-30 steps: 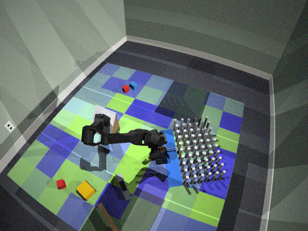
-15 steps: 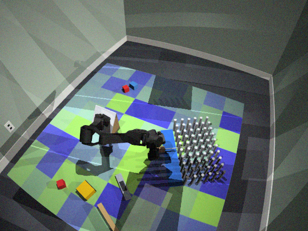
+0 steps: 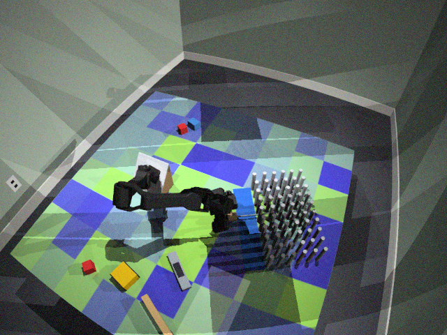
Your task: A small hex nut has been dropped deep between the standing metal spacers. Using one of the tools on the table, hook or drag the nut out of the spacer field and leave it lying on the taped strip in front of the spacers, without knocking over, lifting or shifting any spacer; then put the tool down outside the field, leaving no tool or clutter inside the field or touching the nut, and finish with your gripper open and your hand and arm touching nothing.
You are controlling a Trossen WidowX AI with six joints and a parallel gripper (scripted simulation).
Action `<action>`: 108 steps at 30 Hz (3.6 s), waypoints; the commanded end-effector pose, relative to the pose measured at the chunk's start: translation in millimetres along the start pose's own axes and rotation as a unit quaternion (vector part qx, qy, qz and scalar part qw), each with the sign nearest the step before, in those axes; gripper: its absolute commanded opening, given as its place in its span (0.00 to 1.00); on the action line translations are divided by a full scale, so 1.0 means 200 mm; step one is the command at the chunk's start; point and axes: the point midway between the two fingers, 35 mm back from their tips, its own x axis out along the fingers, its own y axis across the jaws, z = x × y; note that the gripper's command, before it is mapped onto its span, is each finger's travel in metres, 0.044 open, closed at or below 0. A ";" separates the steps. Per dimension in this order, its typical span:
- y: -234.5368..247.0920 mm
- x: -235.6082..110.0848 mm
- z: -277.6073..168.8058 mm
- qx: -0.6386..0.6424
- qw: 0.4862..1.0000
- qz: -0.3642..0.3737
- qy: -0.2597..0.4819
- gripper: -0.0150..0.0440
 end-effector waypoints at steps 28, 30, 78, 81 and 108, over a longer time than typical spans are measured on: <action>0.00 -0.04 -0.09 -0.001 1.000 -0.001 0.000 0.25; 0.00 -0.05 -0.10 -0.001 1.000 -0.001 0.000 0.25; 0.00 -0.10 -0.23 -0.002 1.000 -0.001 0.000 0.25; 0.00 -0.11 -0.23 -0.002 1.000 -0.001 0.001 0.25; 0.00 -0.14 -0.30 -0.003 1.000 -0.001 0.001 0.25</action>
